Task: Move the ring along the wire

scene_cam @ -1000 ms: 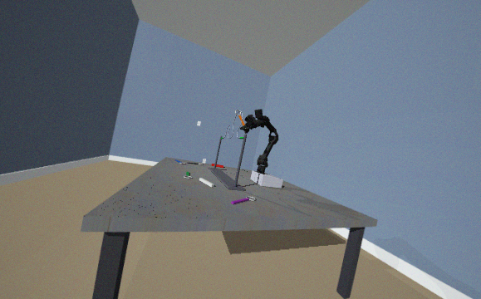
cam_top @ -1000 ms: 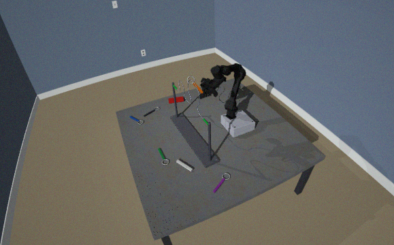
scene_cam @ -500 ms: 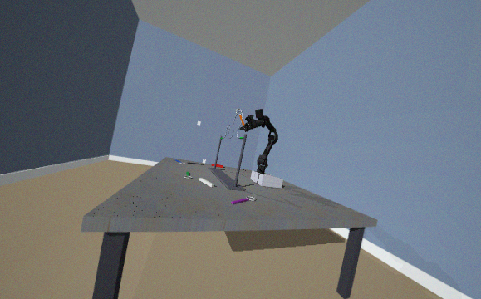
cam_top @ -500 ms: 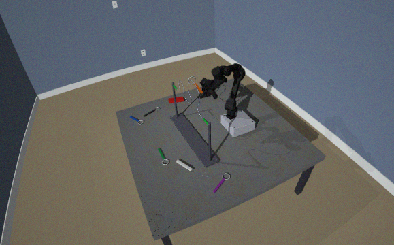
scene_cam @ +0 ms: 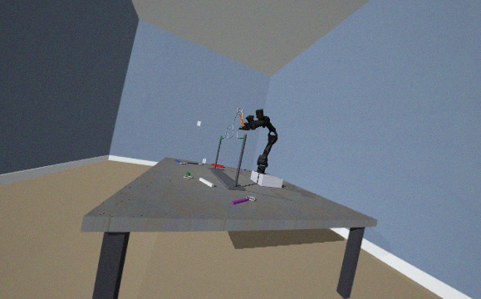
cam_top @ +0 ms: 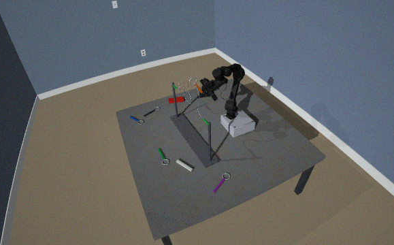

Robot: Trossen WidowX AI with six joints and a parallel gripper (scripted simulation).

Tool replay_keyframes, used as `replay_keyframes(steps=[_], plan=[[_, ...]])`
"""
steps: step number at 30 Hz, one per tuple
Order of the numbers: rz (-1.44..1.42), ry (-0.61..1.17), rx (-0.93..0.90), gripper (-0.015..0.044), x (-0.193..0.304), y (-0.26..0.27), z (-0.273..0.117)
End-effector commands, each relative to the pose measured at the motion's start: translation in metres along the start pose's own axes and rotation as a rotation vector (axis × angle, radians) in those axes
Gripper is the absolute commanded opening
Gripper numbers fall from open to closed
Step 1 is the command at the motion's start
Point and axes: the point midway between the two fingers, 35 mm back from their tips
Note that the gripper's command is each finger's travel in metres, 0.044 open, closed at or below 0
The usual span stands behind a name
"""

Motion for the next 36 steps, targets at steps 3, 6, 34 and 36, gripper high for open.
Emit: replay_keyframes(steps=[3, 6, 34, 36], plan=[[-0.073, -0.015, 0.037, -0.015, 0.0, -0.002, 0.001], [-0.105, -0.024, 0.054, -0.015, -0.001, -0.003, 0.001], [-0.407, -0.104, 0.209, -0.015, -0.006, -0.014, 0.001], [-0.429, -0.11, 0.22, -0.015, -0.007, -0.014, 0.001]])
Point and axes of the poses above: the point midway between the two fingers, 35 mm back from their tips, its own z axis out along the fingers, its own y axis across the jaws, x = y × z, and after that the axes turned 14 degrees about z, right-handed
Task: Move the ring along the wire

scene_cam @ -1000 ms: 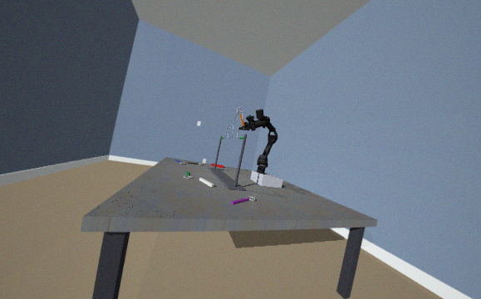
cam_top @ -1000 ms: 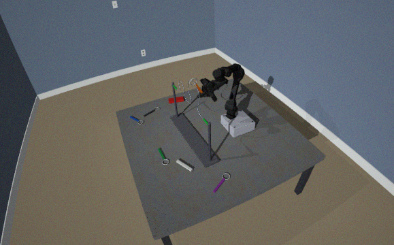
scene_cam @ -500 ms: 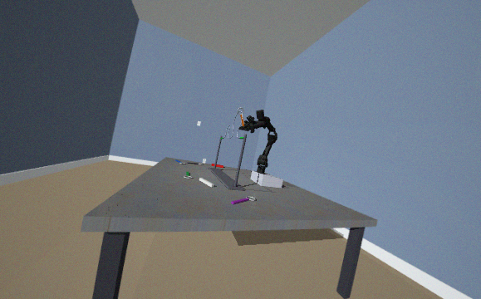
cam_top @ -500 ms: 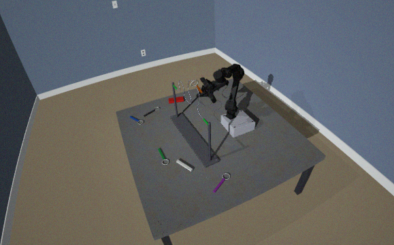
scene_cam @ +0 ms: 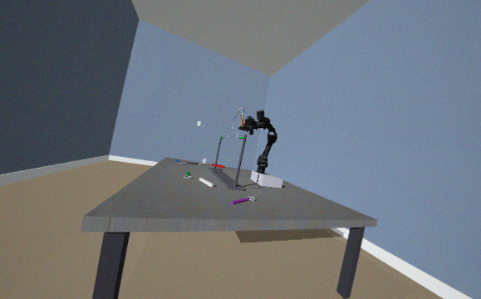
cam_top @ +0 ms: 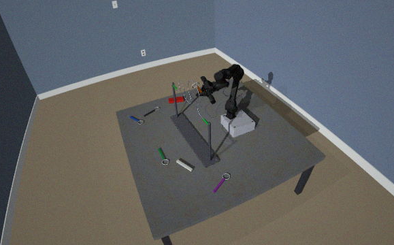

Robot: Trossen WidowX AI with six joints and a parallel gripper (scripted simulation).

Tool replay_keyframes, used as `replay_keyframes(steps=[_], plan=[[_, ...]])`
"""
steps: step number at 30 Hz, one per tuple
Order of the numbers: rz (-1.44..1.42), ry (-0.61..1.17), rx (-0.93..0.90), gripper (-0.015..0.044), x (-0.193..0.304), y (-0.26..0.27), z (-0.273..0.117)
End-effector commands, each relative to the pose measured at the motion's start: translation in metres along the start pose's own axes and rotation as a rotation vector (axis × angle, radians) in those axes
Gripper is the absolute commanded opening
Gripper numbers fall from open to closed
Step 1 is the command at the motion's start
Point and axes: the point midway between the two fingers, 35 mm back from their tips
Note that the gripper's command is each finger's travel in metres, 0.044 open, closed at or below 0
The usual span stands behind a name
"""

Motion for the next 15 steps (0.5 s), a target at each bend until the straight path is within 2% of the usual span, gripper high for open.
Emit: replay_keyframes(steps=[1, 15], plan=[[-0.046, -0.013, 0.025, -0.015, -0.0008, -0.0021, 0.0], [-0.197, -0.053, 0.103, -0.015, -0.0029, -0.0075, 0.0004]])
Point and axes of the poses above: the point midway between the two fingers, 35 mm back from their tips, its own z axis out along the fingers, its own y axis across the jaws, x = y × z, and after that the axes turned 14 degrees about z, right-handed
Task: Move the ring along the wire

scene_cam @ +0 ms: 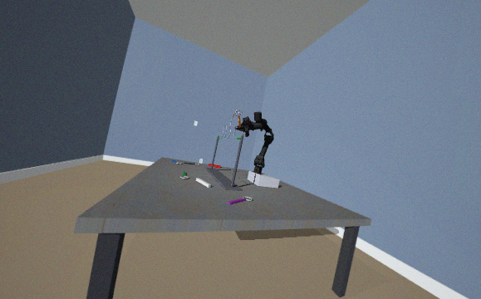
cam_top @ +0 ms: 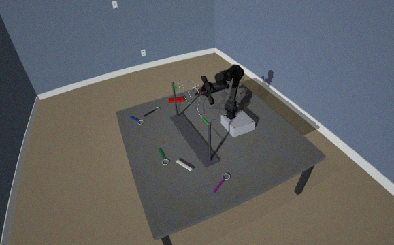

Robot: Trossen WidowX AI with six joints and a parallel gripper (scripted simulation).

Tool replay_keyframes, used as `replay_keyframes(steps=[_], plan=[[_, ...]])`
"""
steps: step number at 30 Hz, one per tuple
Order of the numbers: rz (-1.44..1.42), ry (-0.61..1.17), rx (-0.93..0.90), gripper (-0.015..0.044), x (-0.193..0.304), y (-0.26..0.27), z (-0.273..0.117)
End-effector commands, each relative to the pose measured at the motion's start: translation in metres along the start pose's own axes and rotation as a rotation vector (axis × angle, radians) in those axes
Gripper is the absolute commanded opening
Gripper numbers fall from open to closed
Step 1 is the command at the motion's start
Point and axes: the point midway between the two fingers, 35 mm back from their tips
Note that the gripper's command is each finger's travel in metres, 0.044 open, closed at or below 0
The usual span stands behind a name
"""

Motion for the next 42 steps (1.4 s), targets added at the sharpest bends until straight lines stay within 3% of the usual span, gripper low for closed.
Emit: replay_keyframes(steps=[1, 42], plan=[[-0.041, -0.015, 0.026, -0.015, -0.001, -0.004, -0.001], [-0.479, -0.129, 0.251, -0.015, -0.009, -0.018, -0.001]])
Point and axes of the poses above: the point midway between the two fingers, 35 mm back from their tips, its own z axis out along the fingers, its own y axis across the jaws, x = y × z, and after that the axes turned 14 degrees about z, right-handed
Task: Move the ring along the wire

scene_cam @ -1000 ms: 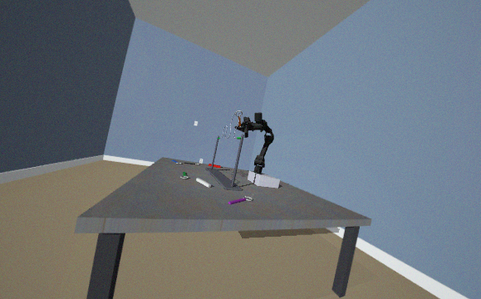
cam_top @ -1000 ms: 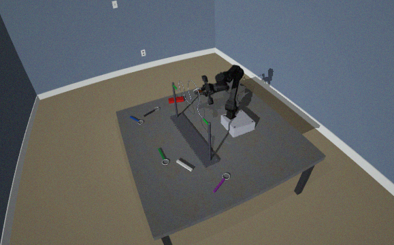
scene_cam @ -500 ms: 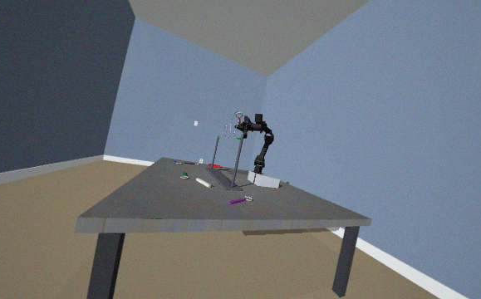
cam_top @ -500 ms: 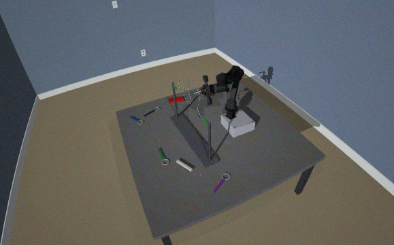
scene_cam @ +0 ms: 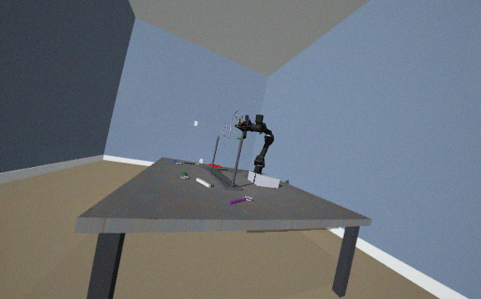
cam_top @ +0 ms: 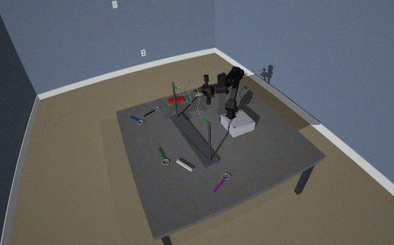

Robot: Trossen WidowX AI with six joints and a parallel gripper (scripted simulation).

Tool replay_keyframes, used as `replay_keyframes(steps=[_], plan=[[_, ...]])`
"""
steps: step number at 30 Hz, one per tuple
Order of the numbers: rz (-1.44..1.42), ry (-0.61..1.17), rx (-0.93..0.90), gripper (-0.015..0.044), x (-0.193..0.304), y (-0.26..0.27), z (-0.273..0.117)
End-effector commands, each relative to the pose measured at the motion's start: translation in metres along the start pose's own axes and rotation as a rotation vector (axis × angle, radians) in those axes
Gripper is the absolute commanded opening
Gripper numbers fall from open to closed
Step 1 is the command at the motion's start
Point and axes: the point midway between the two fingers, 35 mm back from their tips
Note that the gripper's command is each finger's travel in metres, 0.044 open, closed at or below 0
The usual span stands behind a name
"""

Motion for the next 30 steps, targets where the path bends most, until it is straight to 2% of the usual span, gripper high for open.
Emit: replay_keyframes(steps=[1, 30], plan=[[-0.036, -0.012, 0.028, -0.015, 0.001, -0.006, -0.001], [-0.351, -0.092, 0.19, -0.015, -0.005, -0.016, -0.001]])
Point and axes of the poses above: the point midway between the two fingers, 35 mm back from their tips, its own z axis out along the fingers, its own y axis across the jaws, x = y × z, and after that the axes turned 14 degrees about z, right-handed
